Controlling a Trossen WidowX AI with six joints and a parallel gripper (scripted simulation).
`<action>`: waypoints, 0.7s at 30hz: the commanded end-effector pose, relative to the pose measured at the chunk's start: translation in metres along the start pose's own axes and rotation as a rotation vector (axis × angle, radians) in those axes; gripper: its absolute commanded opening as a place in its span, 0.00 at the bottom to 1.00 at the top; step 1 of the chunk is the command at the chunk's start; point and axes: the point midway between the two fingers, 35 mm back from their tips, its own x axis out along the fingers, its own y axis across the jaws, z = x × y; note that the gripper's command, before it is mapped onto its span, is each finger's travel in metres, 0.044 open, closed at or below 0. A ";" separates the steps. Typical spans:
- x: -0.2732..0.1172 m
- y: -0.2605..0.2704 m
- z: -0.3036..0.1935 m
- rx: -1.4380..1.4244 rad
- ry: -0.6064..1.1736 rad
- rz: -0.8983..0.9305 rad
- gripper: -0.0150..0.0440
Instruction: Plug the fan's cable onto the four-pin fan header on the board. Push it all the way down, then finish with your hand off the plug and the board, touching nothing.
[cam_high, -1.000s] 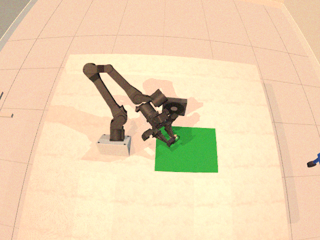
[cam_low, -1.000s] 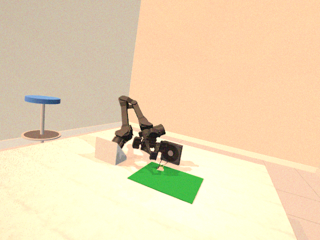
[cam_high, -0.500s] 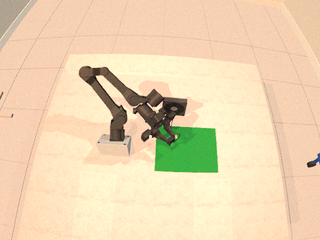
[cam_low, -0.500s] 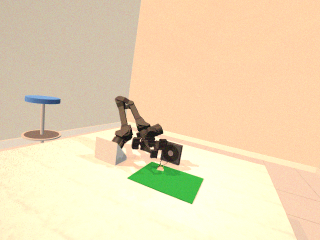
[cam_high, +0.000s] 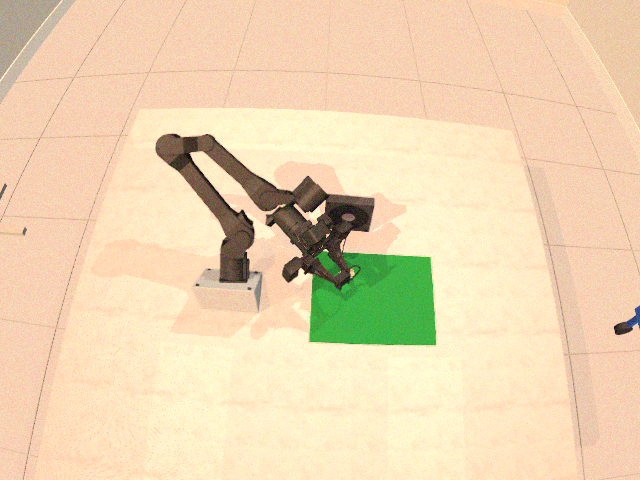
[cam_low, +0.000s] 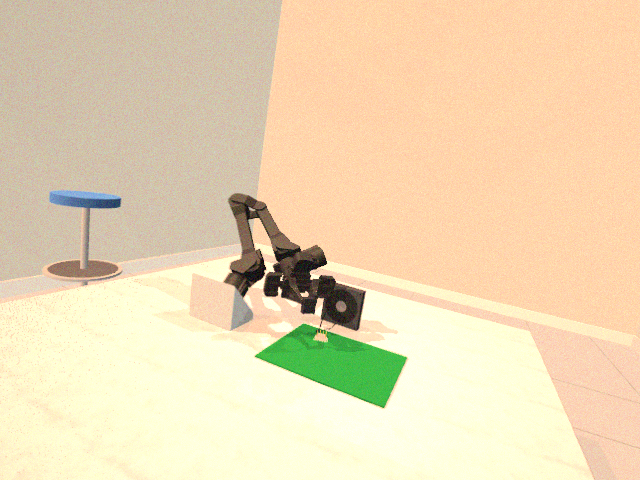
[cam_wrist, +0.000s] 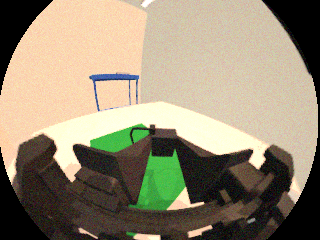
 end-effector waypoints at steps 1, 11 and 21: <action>0.000 0.000 0.000 -0.003 0.003 0.001 0.25; 0.002 0.002 -0.007 0.000 0.001 0.000 0.25; 0.004 0.003 -0.016 0.001 0.000 0.000 0.25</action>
